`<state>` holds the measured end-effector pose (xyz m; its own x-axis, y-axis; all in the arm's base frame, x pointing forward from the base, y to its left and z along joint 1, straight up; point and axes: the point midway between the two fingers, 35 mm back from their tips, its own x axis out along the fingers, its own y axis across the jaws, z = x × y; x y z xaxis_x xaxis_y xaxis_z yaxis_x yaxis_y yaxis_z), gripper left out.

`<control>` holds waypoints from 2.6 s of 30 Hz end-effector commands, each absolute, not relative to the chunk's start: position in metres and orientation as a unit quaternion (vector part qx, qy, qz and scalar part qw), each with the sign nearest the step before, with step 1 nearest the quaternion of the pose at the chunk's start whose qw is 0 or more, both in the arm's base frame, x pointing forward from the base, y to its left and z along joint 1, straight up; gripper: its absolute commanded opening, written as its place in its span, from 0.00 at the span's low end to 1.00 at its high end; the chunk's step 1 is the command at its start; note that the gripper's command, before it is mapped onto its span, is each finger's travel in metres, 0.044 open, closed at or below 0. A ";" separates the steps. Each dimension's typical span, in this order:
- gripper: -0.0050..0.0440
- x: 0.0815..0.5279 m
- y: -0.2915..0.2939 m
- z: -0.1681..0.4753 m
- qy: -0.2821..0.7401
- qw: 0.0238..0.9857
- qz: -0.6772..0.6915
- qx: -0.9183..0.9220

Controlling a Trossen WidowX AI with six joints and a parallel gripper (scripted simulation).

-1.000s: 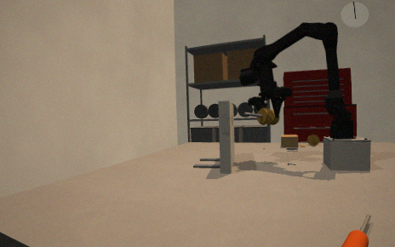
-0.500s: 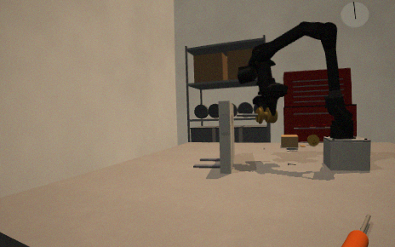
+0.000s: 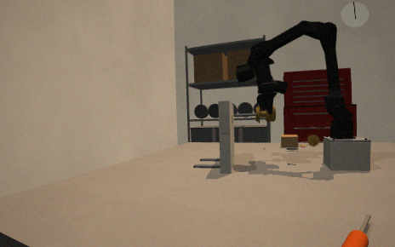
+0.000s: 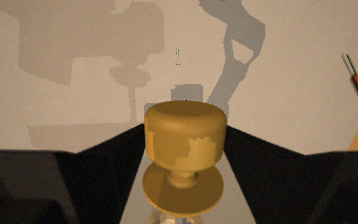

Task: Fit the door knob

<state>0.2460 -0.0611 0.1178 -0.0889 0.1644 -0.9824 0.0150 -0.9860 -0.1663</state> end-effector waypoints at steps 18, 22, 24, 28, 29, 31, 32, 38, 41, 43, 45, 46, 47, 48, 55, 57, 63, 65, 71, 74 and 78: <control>0.10 0.267 -0.061 0.091 -0.061 0.052 0.728 -0.681; 0.10 0.274 -0.062 0.094 -0.061 0.050 0.724 -0.686; 0.10 0.274 -0.062 0.097 -0.061 0.050 0.722 -0.688; 0.10 0.272 -0.062 0.098 -0.061 0.051 0.722 -0.687; 0.10 0.272 -0.062 0.098 -0.061 0.051 0.722 -0.687; 0.10 0.270 -0.062 0.097 -0.061 0.051 0.723 -0.687; 0.10 0.269 -0.062 0.097 -0.062 0.051 0.723 -0.686; 0.10 0.265 -0.061 0.095 -0.064 0.051 0.725 -0.684; 0.10 0.264 -0.061 0.095 -0.064 0.051 0.725 -0.683; 0.10 0.266 -0.060 0.095 -0.064 0.051 0.726 -0.683; 0.10 0.266 -0.060 0.095 -0.064 0.050 0.726 -0.683; 0.10 0.266 -0.060 0.095 -0.064 0.050 0.726 -0.683; 0.10 0.267 -0.060 0.095 -0.064 0.050 0.726 -0.683; 0.10 0.268 -0.060 0.095 -0.064 0.050 0.725 -0.683; 0.10 0.274 -0.062 0.095 -0.062 0.052 0.724 -0.685; 0.10 0.274 -0.062 0.095 -0.061 0.052 0.724 -0.686; 0.10 0.275 -0.062 0.096 -0.061 0.052 0.723 -0.687; 0.10 0.274 -0.062 0.096 -0.061 0.052 0.722 -0.687; 0.10 0.272 -0.062 0.096 -0.061 0.052 0.722 -0.687; 0.10 0.272 -0.062 0.096 -0.061 0.051 0.722 -0.687; 0.10 0.271 -0.062 0.096 -0.060 0.051 0.722 -0.687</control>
<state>0.2694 -0.0615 0.0922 -0.0713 0.1592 -0.9847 0.0094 -0.9870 -0.1603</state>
